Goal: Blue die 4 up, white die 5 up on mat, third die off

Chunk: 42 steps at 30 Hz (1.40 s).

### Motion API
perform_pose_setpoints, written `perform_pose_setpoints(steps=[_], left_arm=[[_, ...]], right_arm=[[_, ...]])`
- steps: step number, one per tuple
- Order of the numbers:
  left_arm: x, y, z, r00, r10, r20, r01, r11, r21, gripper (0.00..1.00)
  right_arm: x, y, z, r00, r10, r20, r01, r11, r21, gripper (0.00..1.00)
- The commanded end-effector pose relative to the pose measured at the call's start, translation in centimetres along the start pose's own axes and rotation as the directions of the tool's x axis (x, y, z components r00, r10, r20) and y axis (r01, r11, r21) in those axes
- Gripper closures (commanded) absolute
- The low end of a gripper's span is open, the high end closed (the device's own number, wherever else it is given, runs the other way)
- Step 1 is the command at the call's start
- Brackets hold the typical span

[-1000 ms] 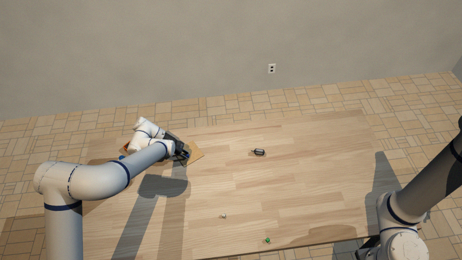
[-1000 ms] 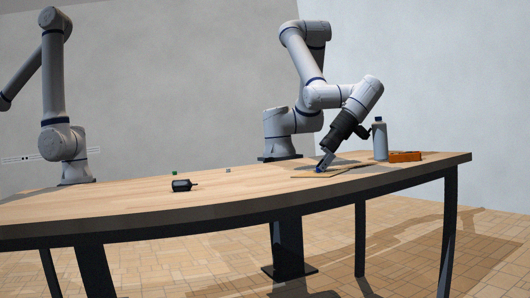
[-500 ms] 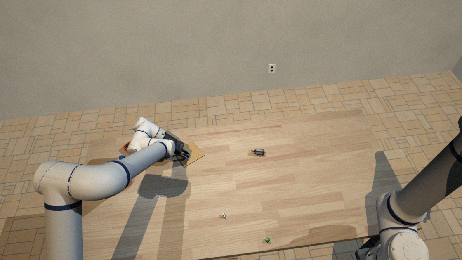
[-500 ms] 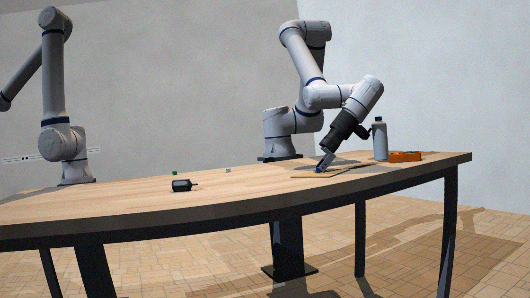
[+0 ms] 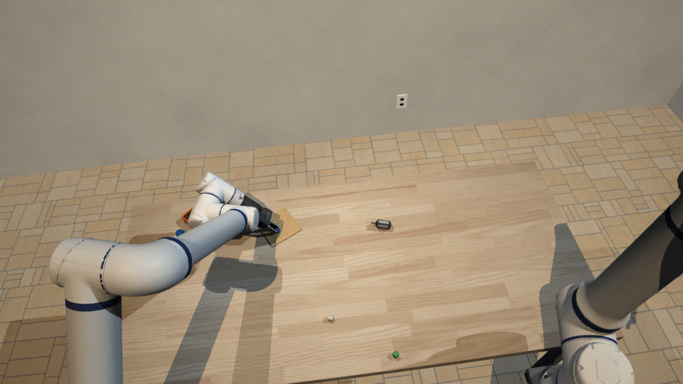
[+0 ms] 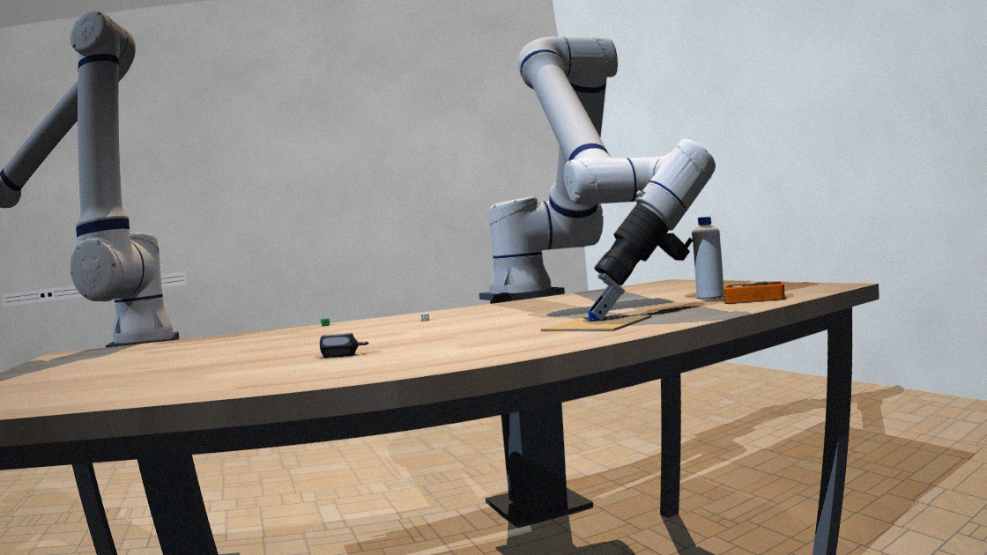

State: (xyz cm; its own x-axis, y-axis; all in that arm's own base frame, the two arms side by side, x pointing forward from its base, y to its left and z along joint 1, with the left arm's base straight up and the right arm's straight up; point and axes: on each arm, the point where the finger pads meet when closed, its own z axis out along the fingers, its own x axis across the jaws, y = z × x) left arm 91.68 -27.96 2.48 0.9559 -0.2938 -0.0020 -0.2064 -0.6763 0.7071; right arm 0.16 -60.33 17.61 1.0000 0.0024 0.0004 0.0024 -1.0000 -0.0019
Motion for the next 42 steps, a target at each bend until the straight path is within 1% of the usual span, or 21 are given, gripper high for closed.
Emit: perform_pose_setpoints(steps=[1,24,31,33,42], left_arm=[[0.1,0.1,-0.1,1.000,0.001,-0.001,-0.001,1.000,0.000,0.66],[0.1,0.3,-0.3,1.000,0.001,-0.001,-0.001,1.000,0.000,0.66],[0.1,1.6,-1.6,1.000,0.001,-0.001,-0.001,1.000,0.000,0.66],[0.1,1.6,-1.6,1.000,0.001,-0.001,-0.001,1.000,0.000,0.66],[0.1,4.2,-4.2,1.000,0.001,-0.001,-0.001,1.000,0.000,0.66]], right_arm=[[0.0,0.1,-0.1,1.000,0.000,0.000,0.000,1.000,-0.002,0.00],[0.0,0.1,-0.1,1.000,0.000,0.000,0.000,1.000,-0.002,0.00],[0.0,0.1,-0.1,1.000,0.000,0.000,0.000,1.000,-0.002,0.00],[0.0,0.1,-0.1,1.000,0.000,0.000,0.000,1.000,-0.002,0.00],[0.0,0.1,-0.1,1.000,0.000,0.000,0.000,1.000,-0.002,0.00]])
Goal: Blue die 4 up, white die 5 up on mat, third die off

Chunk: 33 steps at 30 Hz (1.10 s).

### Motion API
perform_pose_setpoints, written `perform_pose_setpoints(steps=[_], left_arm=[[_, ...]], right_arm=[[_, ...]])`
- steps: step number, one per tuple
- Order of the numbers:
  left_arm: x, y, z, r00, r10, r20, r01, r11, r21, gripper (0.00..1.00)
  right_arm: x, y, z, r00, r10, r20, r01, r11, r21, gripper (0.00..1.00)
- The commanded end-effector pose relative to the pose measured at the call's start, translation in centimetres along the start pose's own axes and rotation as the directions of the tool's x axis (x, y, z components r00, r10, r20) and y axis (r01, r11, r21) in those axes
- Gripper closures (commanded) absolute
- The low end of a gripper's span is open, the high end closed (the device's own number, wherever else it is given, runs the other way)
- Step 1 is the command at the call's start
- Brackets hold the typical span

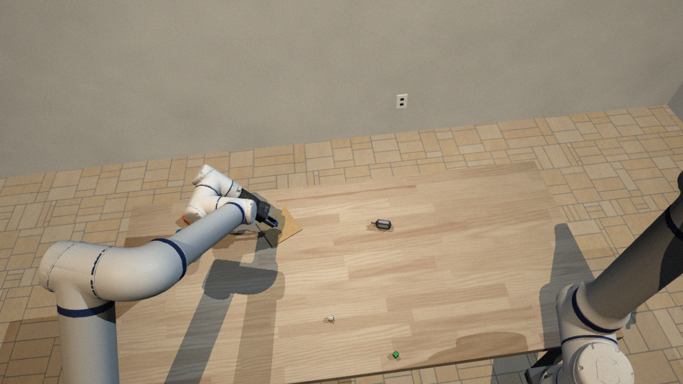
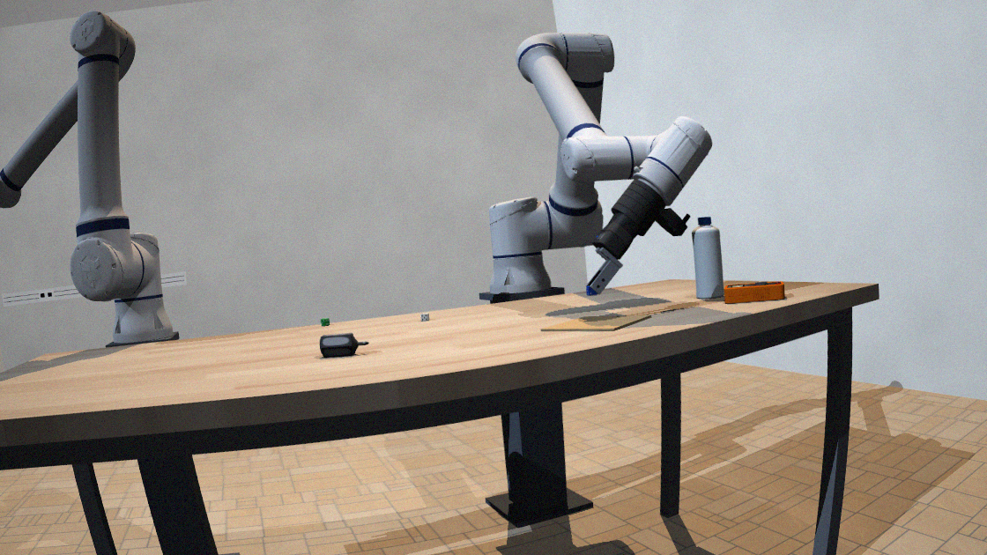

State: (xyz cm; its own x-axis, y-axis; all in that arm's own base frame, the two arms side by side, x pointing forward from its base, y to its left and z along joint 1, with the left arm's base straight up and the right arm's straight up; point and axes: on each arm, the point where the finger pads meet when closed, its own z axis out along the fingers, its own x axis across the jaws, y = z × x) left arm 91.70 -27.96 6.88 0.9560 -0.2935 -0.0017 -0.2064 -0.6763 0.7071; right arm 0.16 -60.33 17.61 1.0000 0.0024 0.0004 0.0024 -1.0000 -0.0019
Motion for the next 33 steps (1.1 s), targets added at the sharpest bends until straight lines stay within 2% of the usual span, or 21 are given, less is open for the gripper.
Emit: perform_pose_setpoints(steps=[1,18,25,33], left_arm=[[0.05,1.30,-1.30,1.000,0.001,-0.001,-0.001,1.000,0.000,0.66],[0.05,1.93,-1.93,1.000,0.001,-0.001,-0.001,1.000,0.000,0.66],[0.02,1.94,-1.83,1.000,0.001,0.001,-0.001,1.000,0.031,0.66],[-0.02,2.07,-1.71,1.000,0.001,0.003,-0.001,0.983,0.184,0.66]], right_arm=[[-0.02,0.07,-0.09,1.000,0.000,0.000,0.000,1.000,-0.002,0.00],[-0.02,0.07,-0.09,1.000,0.000,0.000,0.000,1.000,-0.002,0.00],[-0.02,0.07,-0.09,1.000,0.000,0.000,0.000,1.000,-0.002,0.00],[-0.02,0.07,-0.09,1.000,0.000,0.000,0.000,1.000,-0.002,0.00]])
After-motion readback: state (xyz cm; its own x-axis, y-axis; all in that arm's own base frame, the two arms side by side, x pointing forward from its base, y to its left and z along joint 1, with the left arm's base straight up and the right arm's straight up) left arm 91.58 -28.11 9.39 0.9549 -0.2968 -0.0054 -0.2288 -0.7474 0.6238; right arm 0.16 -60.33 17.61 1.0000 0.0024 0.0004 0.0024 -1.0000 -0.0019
